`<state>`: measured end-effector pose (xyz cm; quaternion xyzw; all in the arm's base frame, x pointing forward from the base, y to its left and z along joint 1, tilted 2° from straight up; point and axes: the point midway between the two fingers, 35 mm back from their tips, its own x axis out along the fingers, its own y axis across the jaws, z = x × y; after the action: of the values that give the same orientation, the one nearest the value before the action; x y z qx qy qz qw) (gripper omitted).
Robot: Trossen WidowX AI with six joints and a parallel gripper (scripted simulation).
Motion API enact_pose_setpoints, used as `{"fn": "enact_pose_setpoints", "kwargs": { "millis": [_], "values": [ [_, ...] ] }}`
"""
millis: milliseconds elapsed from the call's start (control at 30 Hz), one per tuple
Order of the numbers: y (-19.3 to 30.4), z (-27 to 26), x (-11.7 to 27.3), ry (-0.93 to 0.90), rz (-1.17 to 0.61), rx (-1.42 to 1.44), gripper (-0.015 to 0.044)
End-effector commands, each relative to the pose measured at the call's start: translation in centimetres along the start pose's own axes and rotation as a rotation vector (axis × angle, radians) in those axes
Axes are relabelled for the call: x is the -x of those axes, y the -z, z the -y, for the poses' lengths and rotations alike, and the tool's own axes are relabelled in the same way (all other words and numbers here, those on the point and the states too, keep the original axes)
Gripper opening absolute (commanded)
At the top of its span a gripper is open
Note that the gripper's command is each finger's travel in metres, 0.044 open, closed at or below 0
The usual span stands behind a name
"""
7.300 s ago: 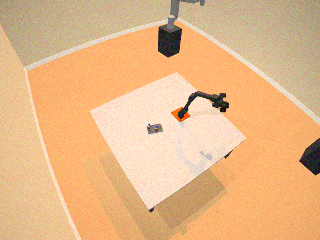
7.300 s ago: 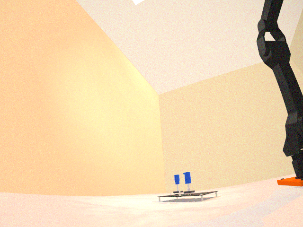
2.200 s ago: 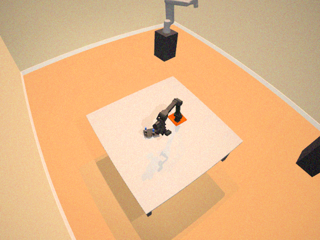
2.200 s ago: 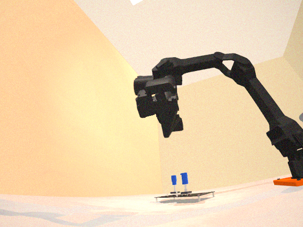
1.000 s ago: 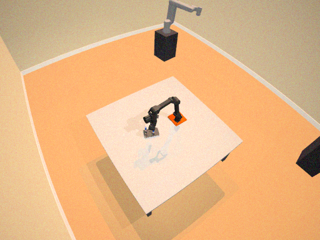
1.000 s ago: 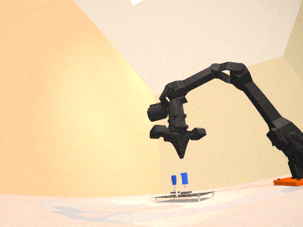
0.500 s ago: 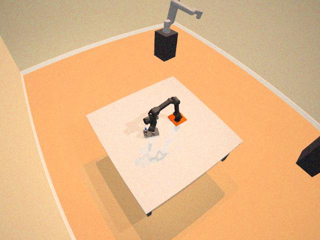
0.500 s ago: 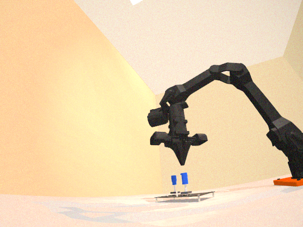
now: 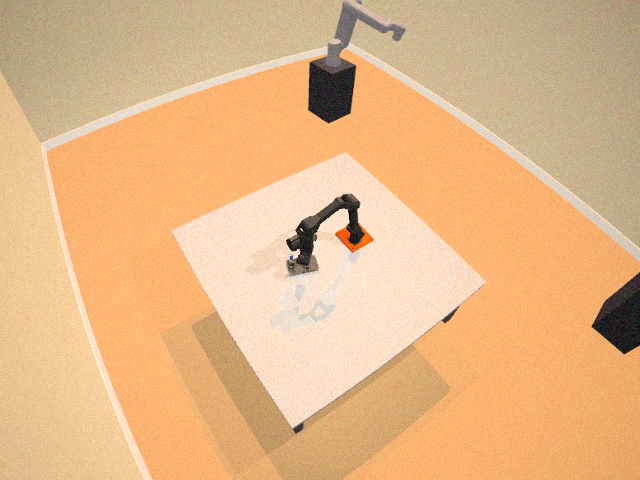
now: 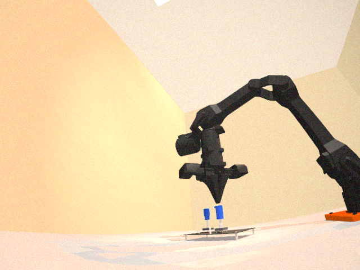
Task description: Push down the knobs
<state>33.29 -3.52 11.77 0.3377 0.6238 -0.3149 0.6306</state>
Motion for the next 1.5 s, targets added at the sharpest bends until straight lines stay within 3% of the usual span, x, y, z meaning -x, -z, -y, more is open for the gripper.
{"fn": "enact_pose_setpoints", "kwargs": {
  "millis": [0,1467],
  "values": [
    [0.01,0.11,-0.22,0.006,0.000,-0.006,0.0000],
    [0.01,0.11,-0.66,0.006,0.000,-0.006,0.0000]
  ]
}}
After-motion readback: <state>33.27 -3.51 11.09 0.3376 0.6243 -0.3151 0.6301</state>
